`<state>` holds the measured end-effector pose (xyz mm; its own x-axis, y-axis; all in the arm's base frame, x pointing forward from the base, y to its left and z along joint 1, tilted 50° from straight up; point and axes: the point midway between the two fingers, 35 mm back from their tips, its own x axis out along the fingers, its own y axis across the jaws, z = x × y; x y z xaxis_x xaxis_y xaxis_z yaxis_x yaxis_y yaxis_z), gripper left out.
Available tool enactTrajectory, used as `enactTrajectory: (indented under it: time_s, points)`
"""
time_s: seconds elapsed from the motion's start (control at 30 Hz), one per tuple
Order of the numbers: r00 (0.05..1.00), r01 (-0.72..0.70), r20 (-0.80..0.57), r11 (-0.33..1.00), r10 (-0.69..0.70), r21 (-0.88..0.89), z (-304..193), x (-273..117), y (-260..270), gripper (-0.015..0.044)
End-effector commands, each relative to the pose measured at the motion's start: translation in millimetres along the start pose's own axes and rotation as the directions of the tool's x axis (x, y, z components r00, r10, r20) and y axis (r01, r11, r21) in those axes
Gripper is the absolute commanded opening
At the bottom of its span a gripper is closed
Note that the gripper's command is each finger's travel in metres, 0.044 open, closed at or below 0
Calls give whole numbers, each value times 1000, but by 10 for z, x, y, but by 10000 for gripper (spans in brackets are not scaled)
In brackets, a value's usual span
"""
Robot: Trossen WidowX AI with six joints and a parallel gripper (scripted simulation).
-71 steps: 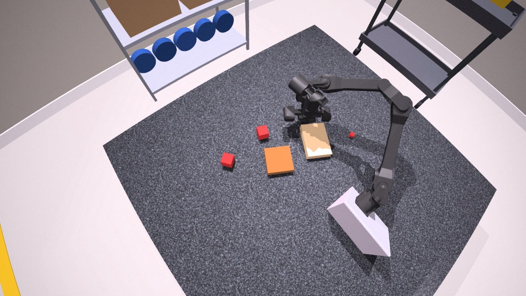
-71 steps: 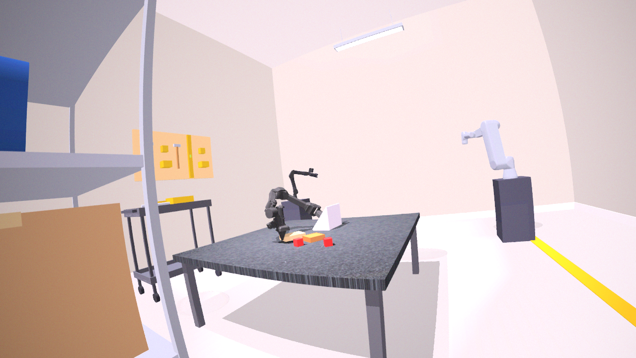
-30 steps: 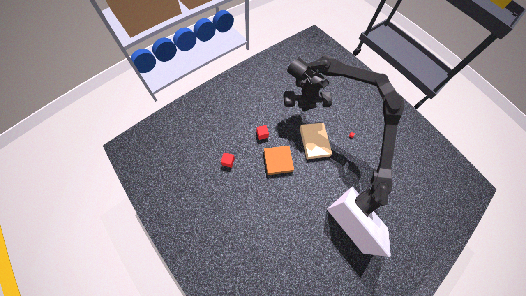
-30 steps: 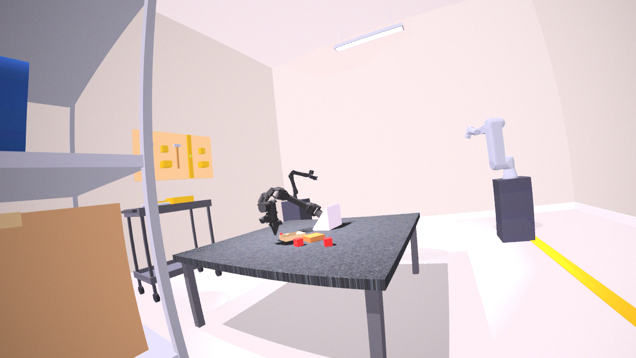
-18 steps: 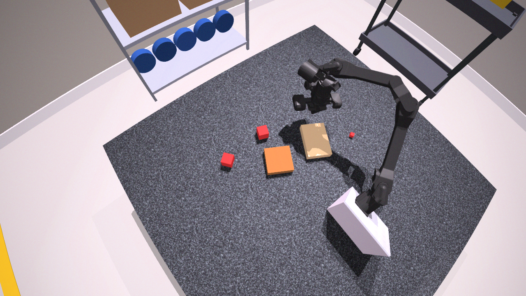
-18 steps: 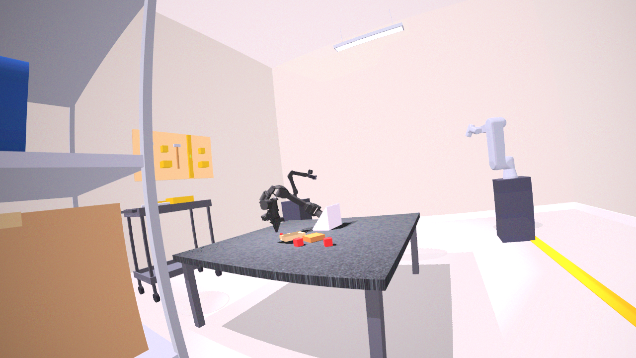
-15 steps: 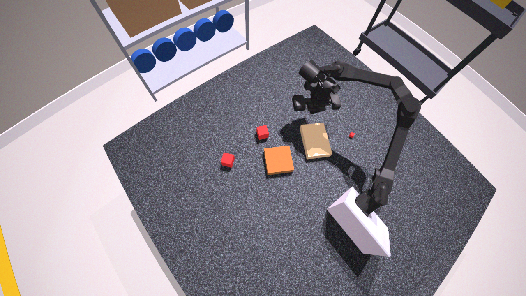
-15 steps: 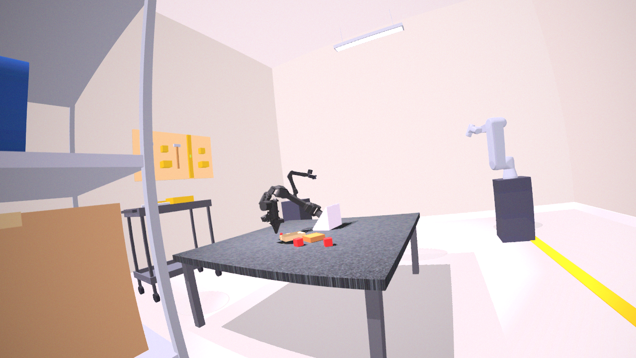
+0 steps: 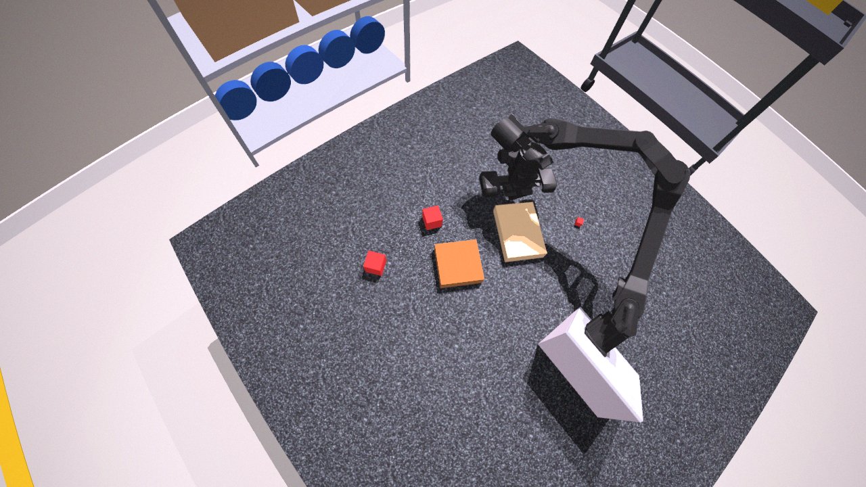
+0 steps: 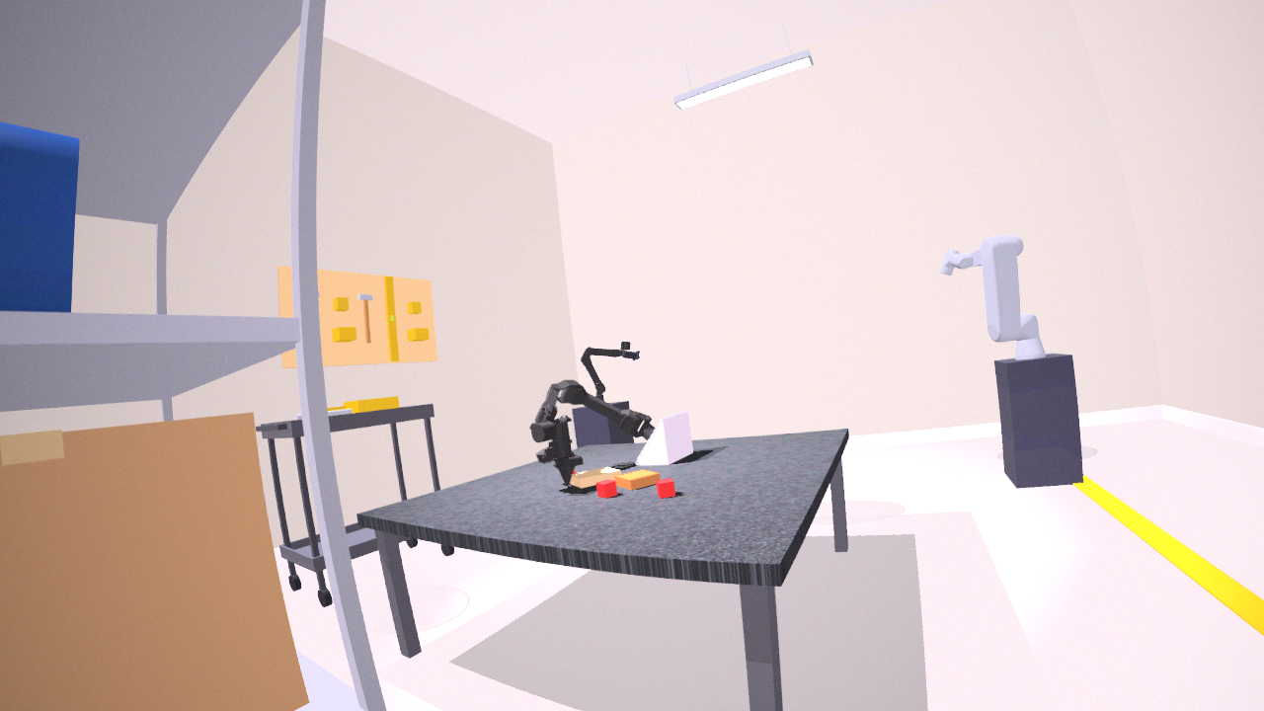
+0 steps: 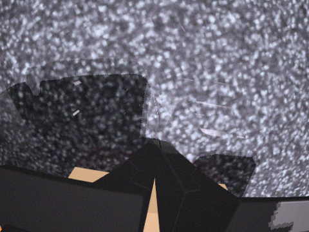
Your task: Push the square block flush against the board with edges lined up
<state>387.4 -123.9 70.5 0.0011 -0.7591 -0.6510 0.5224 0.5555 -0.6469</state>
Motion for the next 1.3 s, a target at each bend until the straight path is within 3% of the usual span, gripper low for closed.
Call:
enactTrajectory:
  time_s: [0.0, 1.27]
  points:
    - [1000, 5, -4, 1000, -5, -10, -55, 17, 2, 0]
    - [1000, 5, -5, 1000, -5, -11, -368, 13, 13, 0]
